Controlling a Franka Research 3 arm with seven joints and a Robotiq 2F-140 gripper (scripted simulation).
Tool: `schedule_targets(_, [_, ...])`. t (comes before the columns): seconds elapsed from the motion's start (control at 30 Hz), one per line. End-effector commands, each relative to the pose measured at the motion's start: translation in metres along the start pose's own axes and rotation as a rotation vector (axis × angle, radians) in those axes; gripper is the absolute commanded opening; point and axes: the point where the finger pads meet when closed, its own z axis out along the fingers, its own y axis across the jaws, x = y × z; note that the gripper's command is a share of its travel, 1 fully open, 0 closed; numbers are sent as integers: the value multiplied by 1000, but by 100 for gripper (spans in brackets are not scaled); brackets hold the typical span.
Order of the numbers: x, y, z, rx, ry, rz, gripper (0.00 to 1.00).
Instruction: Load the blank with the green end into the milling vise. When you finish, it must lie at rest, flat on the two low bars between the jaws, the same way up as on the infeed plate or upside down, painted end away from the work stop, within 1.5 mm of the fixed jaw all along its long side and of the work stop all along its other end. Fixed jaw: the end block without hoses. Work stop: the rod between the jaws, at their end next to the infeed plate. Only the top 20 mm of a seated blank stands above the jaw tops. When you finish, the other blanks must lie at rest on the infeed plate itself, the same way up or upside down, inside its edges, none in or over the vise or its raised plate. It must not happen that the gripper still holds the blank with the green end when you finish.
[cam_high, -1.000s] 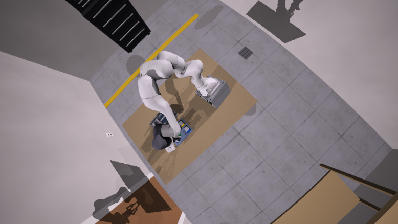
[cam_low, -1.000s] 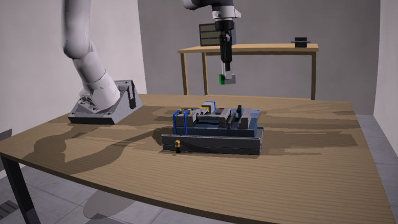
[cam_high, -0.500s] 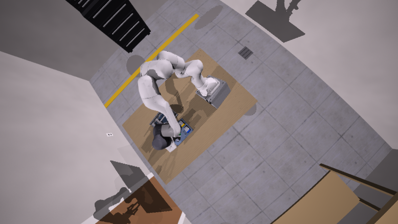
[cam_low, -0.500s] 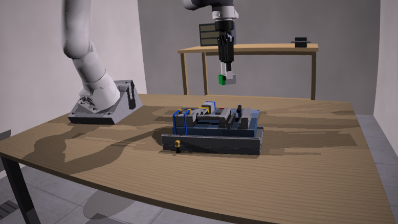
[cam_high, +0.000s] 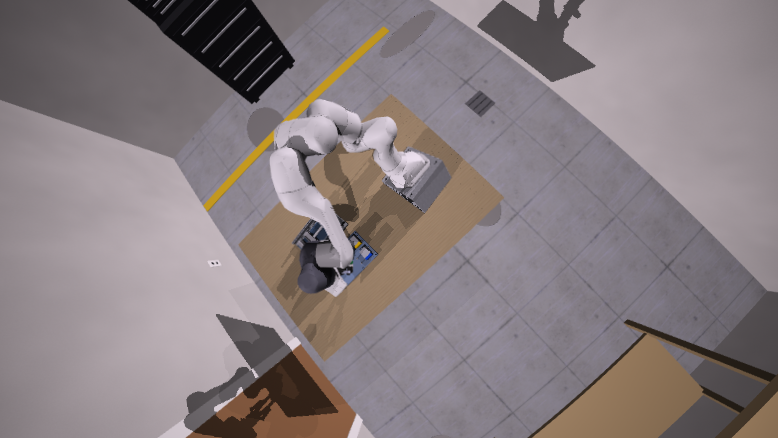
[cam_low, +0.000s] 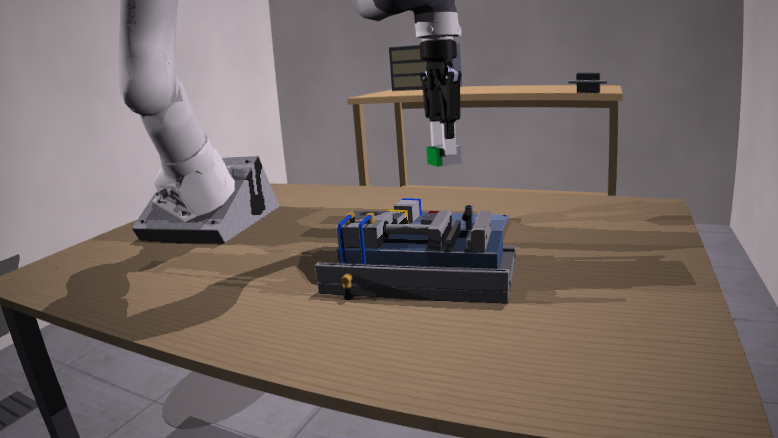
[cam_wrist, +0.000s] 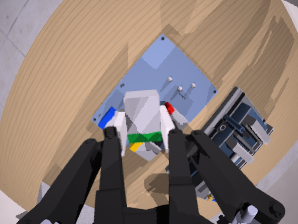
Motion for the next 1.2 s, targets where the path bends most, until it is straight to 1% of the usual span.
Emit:
schedule_targets(0.0, [2,0,-2,5,4,-130,0])
schedule_targets(0.3, [1,0,-1,1,1,-122,0])
schedule_targets(0.43, [3,0,-3,3,5,-306,0])
schedule_targets(0.87, [1,0,-1,-1,2,-298,0])
schedule_targets(1.0, [3,0,-4,3,7,-482,0])
schedule_targets(1.17, [3,0,-4,3,7,-482,0])
